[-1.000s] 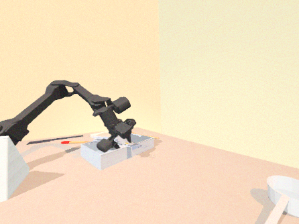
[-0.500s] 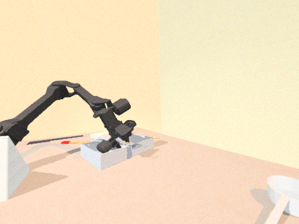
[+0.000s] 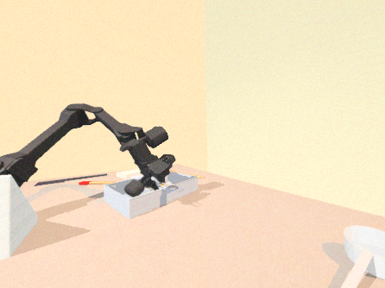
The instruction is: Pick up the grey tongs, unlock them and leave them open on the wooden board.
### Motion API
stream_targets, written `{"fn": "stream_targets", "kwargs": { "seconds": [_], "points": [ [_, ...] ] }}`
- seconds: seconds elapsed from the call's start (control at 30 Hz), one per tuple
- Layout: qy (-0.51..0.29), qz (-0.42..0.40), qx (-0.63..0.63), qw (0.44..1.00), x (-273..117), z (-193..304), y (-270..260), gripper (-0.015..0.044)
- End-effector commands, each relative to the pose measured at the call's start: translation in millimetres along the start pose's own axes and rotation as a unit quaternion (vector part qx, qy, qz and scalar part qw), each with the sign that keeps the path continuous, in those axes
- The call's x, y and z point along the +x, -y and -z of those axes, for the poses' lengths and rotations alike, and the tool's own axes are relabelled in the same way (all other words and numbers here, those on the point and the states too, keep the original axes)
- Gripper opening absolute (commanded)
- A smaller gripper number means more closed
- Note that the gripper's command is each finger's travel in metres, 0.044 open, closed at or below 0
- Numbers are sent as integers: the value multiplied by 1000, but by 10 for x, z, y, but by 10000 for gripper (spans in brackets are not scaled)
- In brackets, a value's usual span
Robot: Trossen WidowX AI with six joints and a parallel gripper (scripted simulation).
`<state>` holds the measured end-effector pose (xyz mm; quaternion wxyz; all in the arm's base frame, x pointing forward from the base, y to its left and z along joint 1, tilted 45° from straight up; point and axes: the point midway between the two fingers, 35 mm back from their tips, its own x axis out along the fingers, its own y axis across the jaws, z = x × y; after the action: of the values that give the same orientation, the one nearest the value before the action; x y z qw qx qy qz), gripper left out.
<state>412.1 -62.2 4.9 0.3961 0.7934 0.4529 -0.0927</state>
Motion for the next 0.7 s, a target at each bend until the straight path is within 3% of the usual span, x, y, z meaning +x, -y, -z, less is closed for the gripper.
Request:
{"fn": "stream_targets", "kwargs": {
  "seconds": [0.0, 0.23, 0.43, 0.67],
  "points": [
    [0, 0, 0, 1000, 1, 2, 1, 22],
    [1, 2, 0, 1000, -104, -15, -75, -150],
    [3, 5, 3, 1000, -635, -7, -379, -150],
    [3, 5, 3, 1000, -657, -4, -389, -150]
  ]
}}
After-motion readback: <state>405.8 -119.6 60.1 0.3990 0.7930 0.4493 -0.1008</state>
